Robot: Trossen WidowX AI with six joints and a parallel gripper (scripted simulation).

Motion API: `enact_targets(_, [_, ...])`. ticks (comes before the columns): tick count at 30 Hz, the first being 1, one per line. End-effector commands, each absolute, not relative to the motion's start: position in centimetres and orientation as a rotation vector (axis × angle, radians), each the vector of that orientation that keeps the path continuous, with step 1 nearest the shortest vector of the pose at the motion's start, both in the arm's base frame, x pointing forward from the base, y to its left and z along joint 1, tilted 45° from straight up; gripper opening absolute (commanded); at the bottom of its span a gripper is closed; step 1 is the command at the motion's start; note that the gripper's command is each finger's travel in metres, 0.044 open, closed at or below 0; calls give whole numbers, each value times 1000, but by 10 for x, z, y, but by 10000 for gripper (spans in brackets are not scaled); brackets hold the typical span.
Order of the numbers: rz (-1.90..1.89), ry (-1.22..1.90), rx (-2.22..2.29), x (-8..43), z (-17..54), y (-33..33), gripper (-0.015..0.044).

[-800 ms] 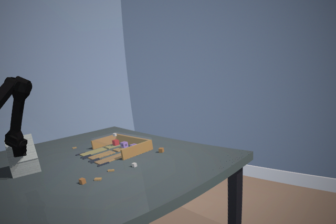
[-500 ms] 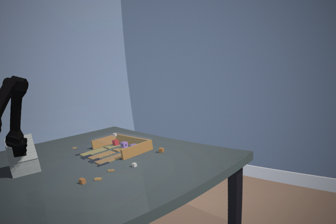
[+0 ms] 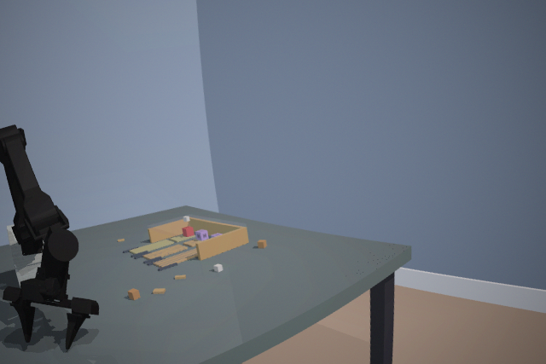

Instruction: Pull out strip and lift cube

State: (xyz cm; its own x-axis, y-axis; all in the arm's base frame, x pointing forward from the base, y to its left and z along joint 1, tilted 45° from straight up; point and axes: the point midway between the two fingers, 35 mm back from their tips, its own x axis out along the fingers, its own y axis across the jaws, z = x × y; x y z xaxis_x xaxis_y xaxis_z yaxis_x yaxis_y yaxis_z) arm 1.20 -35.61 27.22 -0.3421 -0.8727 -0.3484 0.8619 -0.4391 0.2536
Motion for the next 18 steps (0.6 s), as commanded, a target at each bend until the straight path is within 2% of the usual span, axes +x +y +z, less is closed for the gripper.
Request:
enact_targets(1, [-1828,74,455,60,262,-351,400])
enact_targets(10, [-1440,304,278,190,225,-299,400])
enact_targets(18, [-1146,420,96,267,204,-229,400])
